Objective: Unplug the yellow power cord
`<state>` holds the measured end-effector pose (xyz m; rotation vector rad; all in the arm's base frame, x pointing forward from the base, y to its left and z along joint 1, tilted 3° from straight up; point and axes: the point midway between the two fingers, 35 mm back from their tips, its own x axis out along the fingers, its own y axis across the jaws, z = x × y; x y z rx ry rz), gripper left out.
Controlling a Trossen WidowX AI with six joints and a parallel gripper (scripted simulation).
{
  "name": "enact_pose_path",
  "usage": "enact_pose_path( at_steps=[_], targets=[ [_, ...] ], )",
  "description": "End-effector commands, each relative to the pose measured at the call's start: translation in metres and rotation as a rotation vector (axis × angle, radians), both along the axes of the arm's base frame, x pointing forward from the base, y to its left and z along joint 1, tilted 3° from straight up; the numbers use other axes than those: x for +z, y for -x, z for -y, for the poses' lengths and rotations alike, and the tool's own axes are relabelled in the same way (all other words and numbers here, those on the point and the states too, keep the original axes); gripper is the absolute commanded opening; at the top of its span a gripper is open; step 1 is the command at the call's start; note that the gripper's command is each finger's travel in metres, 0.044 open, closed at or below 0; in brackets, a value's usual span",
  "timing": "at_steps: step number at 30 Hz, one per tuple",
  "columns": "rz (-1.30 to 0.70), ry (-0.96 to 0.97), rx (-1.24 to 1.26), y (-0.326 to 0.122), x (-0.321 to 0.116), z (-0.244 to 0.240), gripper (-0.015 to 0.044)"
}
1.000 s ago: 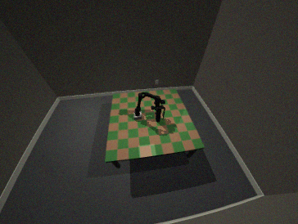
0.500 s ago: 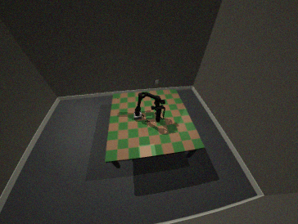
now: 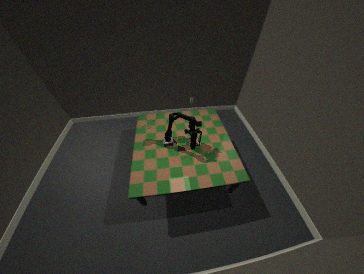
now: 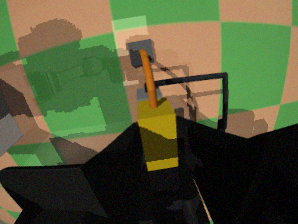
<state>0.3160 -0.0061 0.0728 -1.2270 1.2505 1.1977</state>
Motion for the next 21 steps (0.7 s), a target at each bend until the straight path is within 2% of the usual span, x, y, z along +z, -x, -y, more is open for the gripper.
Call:
enact_pose_path(
  at_steps=[1,12,21],
  targets=[
    [0.0,-0.066,0.028,0.0,0.002,-0.031,0.0],
    [-0.001,-0.067,0.028,0.002,0.003,-0.049,0.0],
    [-0.003,-0.064,0.03,0.003,0.001,-0.035,0.0236]
  ],
)
